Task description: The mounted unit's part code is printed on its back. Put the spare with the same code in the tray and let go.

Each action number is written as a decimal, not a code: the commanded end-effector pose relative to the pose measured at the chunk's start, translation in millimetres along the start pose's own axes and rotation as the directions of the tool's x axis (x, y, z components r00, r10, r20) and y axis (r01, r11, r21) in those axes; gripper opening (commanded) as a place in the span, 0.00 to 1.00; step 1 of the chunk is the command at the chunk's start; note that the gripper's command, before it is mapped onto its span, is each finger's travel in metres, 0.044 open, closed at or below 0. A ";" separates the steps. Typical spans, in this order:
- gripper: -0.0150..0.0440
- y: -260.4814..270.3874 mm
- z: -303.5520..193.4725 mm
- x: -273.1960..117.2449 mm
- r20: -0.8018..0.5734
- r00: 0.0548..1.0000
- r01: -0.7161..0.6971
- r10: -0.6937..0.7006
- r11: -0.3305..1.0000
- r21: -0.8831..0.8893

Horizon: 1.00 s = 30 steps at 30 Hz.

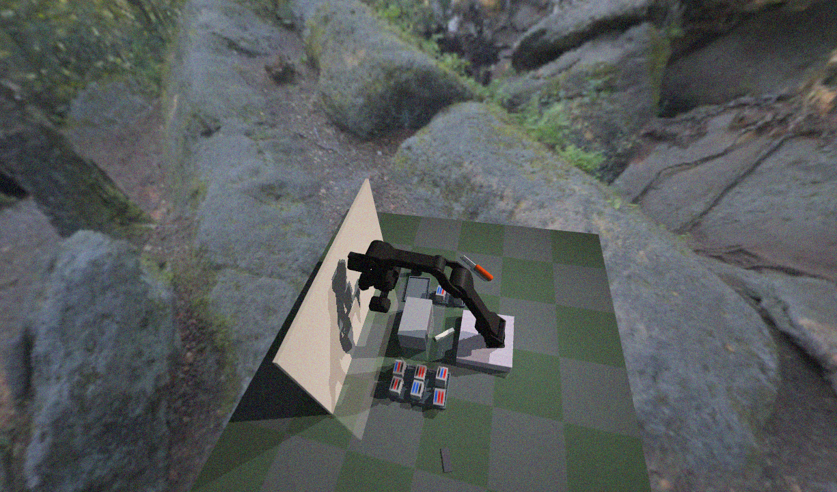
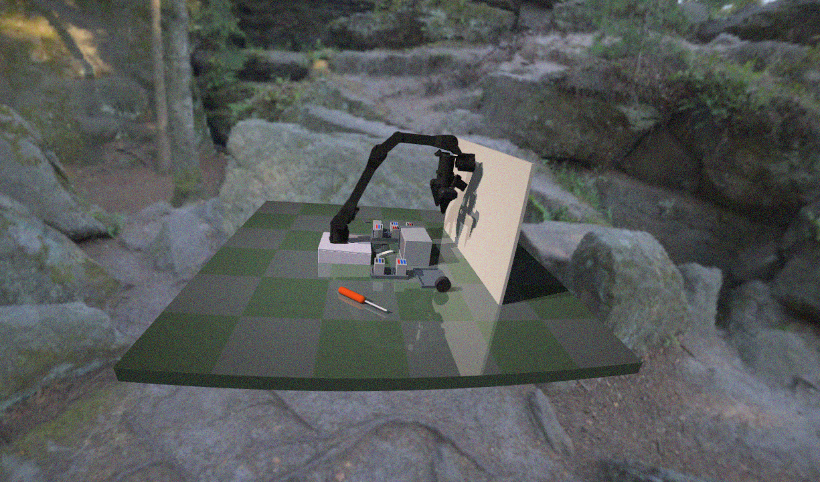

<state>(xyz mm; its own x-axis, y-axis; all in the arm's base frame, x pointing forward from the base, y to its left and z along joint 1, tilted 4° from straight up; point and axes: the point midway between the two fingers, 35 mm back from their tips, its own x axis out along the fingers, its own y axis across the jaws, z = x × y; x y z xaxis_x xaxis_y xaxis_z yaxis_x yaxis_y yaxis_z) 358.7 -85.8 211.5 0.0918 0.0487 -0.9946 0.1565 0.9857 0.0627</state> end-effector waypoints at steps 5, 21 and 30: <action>1.00 53.4 -14.9 4.8 0.002 1.000 -0.010 0.011 0.966 -0.258; 1.00 234.6 -181.4 51.1 -0.019 1.000 -0.021 0.016 0.162 -0.986; 0.91 245.3 -215.0 65.1 -0.019 1.000 -0.019 0.018 -0.015 -1.000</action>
<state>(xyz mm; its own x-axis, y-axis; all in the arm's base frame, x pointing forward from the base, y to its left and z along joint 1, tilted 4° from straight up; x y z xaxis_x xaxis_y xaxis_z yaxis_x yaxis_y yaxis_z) 192.6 194.5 149.1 0.0699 0.0741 -0.9948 -0.9855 0.1595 -0.0574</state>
